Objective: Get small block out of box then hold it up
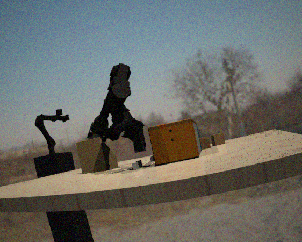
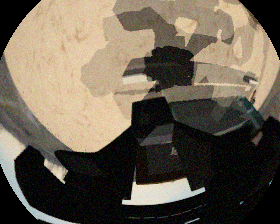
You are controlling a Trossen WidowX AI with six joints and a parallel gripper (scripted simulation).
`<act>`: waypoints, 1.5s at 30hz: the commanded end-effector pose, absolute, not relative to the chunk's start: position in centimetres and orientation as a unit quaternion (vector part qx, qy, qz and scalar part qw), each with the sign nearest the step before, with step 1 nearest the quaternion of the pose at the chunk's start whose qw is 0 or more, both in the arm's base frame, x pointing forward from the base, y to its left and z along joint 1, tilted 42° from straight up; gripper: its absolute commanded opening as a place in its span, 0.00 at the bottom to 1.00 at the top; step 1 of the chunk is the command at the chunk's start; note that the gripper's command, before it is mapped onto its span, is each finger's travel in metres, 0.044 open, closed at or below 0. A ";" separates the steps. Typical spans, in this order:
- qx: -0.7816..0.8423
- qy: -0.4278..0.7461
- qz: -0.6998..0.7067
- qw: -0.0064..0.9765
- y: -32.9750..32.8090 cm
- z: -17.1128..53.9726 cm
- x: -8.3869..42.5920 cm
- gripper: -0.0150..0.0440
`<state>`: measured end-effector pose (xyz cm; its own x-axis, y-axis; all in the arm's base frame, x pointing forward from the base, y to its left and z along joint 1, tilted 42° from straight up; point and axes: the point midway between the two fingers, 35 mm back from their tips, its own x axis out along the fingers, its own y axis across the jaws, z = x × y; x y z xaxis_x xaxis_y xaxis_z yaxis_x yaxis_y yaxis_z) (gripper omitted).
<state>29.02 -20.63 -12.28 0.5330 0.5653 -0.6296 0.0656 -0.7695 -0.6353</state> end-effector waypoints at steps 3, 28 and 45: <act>-0.826 -0.164 0.452 0.295 -21.3 -10.3 28.3 0.25; -0.779 -0.004 0.483 0.400 -21.0 -2.3 22.9 0.25; -0.747 0.080 0.482 0.451 -19.7 0.4 19.8 0.25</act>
